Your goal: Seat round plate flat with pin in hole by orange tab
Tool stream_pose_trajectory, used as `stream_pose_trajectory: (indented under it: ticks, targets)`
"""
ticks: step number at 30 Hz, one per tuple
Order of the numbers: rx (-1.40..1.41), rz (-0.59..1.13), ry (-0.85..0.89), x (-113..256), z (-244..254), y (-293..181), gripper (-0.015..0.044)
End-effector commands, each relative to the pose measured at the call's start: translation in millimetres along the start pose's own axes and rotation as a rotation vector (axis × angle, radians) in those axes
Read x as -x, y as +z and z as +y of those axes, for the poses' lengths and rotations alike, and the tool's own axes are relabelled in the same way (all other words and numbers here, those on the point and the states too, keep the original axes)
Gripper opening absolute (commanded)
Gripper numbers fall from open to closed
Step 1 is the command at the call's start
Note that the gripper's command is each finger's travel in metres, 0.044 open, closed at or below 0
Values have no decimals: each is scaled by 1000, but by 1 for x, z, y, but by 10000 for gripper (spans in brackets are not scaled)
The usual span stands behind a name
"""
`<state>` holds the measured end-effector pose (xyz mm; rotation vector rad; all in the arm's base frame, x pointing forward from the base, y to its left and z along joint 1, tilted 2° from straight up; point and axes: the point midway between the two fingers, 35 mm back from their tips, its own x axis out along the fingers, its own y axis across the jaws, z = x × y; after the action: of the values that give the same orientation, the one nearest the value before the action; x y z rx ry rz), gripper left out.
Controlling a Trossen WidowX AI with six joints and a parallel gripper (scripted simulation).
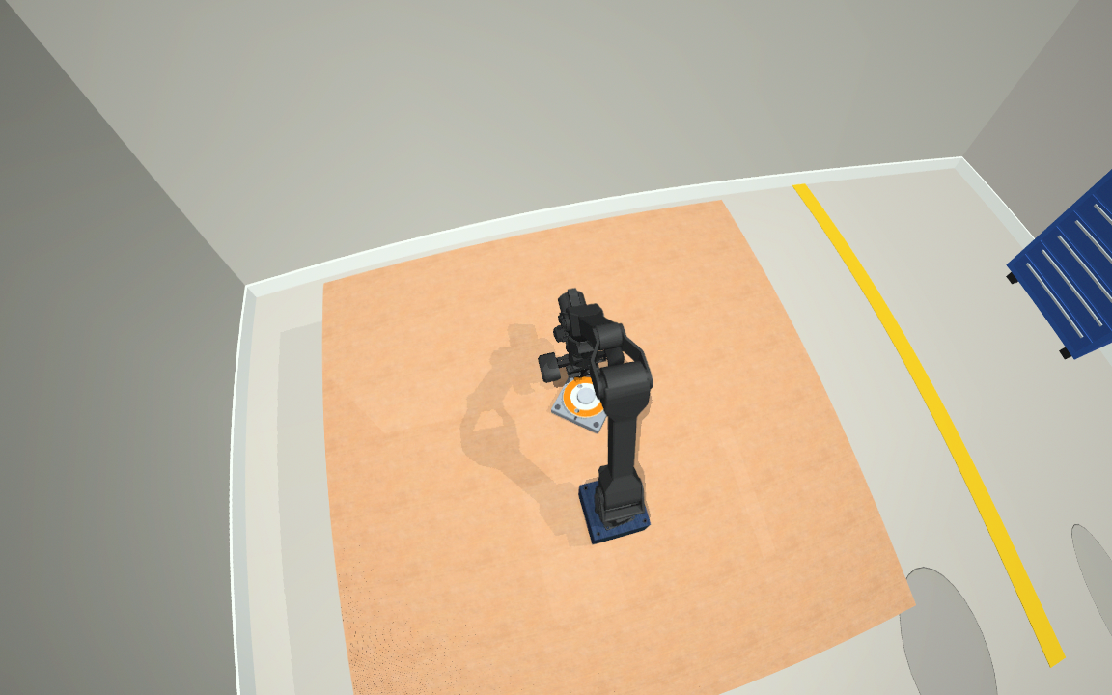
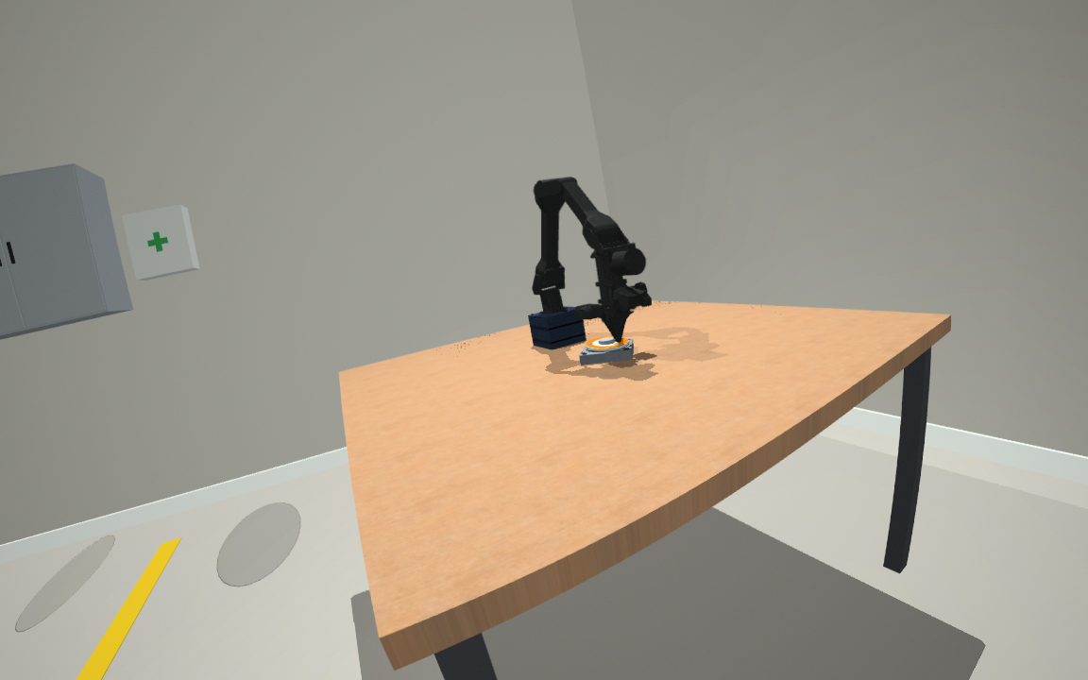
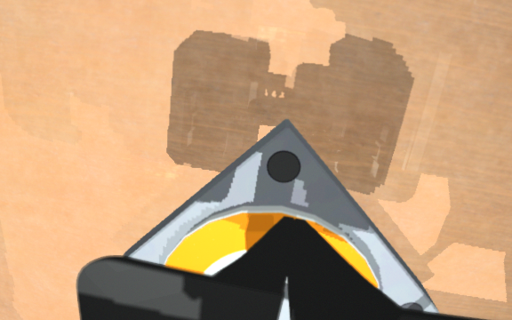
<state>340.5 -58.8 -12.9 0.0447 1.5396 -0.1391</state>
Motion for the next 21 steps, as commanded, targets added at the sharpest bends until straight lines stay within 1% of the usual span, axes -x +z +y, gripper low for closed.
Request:
stream_pose_trajectory:
  ticks: [1,21]
  targets:
    - [7,-1,15,-1,8,0,0]
    - [7,-1,16,0,21,-5,0]
